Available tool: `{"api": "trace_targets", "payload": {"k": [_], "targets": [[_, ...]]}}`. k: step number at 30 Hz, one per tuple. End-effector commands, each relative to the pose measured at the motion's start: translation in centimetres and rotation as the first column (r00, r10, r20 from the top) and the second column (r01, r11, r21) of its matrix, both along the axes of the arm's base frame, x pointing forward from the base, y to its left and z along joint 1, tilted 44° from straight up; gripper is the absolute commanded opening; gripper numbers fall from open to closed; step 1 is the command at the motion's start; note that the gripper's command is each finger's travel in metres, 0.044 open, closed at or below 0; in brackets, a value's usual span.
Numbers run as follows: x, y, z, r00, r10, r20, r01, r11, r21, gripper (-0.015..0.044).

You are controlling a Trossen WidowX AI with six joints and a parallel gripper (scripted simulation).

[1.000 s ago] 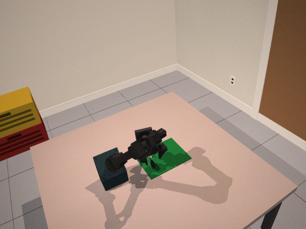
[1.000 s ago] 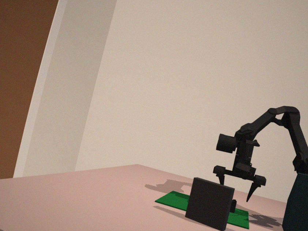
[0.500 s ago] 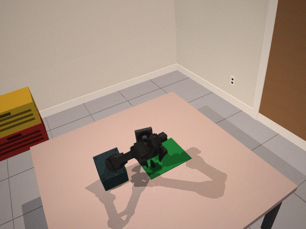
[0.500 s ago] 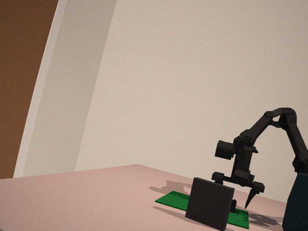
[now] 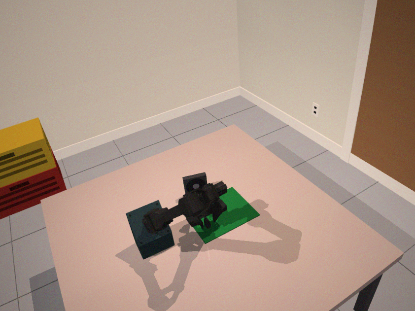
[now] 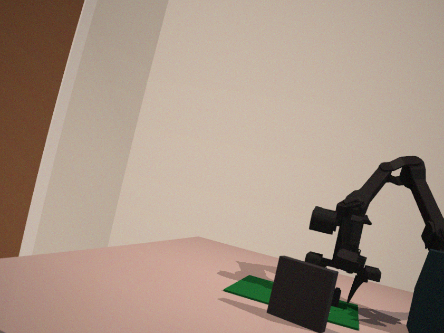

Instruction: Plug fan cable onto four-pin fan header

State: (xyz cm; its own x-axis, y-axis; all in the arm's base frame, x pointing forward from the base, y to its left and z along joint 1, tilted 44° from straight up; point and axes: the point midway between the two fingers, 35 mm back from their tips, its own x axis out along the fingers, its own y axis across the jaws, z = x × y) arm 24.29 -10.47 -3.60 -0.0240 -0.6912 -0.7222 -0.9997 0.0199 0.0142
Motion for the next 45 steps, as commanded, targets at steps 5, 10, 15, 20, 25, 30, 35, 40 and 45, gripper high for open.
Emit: {"api": "trace_targets", "payload": {"k": [5,10,15,20,25,30,35,40,45], "targets": [[0.0,0.0,0.0,1.0,-0.002,0.002,0.002,1.0,0.0,0.0099],[0.0,0.0,0.0,1.0,-0.002,0.002,0.002,1.0,0.0,0.0],[0.2,1.3,1.3,1.0,0.0,0.0,0.0,1.0,0.001,0.0],[0.2,3.5,3.6,1.0,0.002,-0.004,-0.002,1.0,-0.003,0.0],[0.3,3.6,3.4,0.999,-0.035,0.032,0.035,0.999,-0.003,0.0],[0.6,4.1,2.9,0.976,-0.158,0.151,0.159,0.987,0.006,0.0],[0.9,4.6,2.5,0.924,-0.276,0.266,0.279,0.96,0.029,0.0],[1.2,5.1,2.0,0.844,-0.386,0.373,0.39,0.918,0.067,0.0],[1.5,5.6,1.5,0.739,-0.484,0.469,0.491,0.863,0.117,0.0]]}}
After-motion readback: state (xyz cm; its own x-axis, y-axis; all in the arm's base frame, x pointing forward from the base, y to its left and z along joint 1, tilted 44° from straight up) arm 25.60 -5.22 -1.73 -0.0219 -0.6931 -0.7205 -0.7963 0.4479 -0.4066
